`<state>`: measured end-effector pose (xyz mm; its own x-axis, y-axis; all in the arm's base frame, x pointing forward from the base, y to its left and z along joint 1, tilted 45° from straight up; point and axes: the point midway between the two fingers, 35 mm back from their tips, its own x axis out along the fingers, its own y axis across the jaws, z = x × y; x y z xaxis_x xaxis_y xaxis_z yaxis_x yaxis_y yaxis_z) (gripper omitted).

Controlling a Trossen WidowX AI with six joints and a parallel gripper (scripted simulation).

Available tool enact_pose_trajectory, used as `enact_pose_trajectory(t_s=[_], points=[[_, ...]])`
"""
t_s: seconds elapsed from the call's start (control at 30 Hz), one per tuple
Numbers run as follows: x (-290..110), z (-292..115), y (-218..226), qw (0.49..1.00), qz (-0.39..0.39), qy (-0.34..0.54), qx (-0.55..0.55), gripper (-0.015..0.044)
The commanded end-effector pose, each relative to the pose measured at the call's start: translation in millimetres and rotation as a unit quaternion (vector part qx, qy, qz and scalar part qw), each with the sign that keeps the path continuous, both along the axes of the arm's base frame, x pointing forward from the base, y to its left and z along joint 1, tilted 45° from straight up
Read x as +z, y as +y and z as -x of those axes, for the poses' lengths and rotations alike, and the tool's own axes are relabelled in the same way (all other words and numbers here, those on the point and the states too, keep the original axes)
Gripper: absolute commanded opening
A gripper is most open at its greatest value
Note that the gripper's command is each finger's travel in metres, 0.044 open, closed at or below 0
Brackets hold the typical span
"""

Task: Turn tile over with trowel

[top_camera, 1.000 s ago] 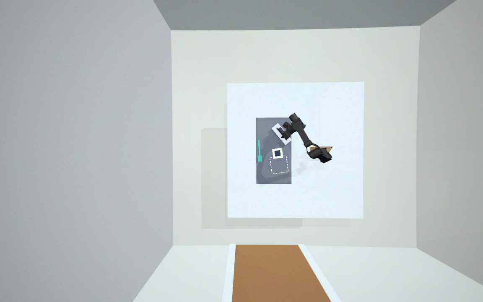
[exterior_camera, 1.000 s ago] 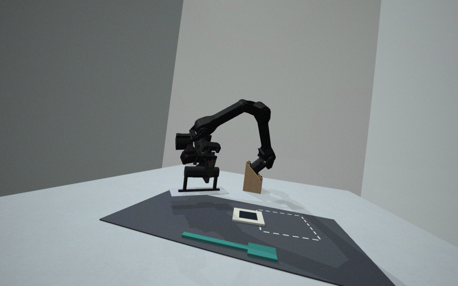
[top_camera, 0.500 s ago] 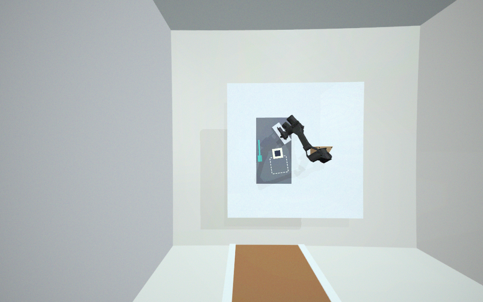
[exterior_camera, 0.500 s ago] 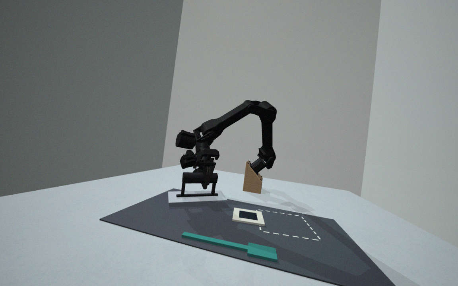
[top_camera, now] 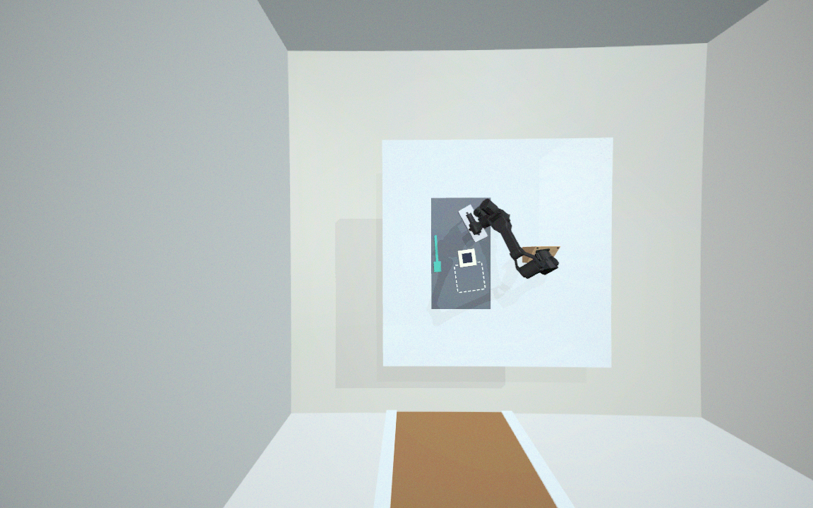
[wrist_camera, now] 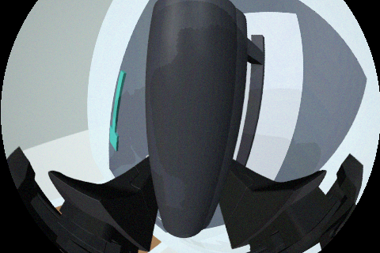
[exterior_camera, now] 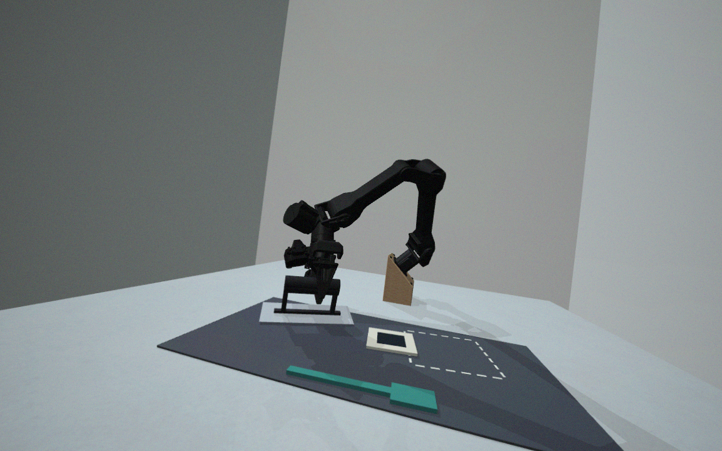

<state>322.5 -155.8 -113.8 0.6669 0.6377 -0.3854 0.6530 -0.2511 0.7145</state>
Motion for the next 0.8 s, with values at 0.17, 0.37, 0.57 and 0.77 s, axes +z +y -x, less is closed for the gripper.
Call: enact_pose_trajectory(t_s=[0.17,0.37,0.57,0.77], points=[[4.9,-10.1,-5.2,0.999,0.017,0.021,-0.038,0.0000],[7.8,-16.8,-6.0,0.997,0.021,0.032,-0.066,0.0000],[13.2,-23.6,-6.9,0.994,0.022,0.039,-0.096,0.0000],[21.2,-30.5,-7.8,0.991,0.020,0.040,-0.129,0.0000]])
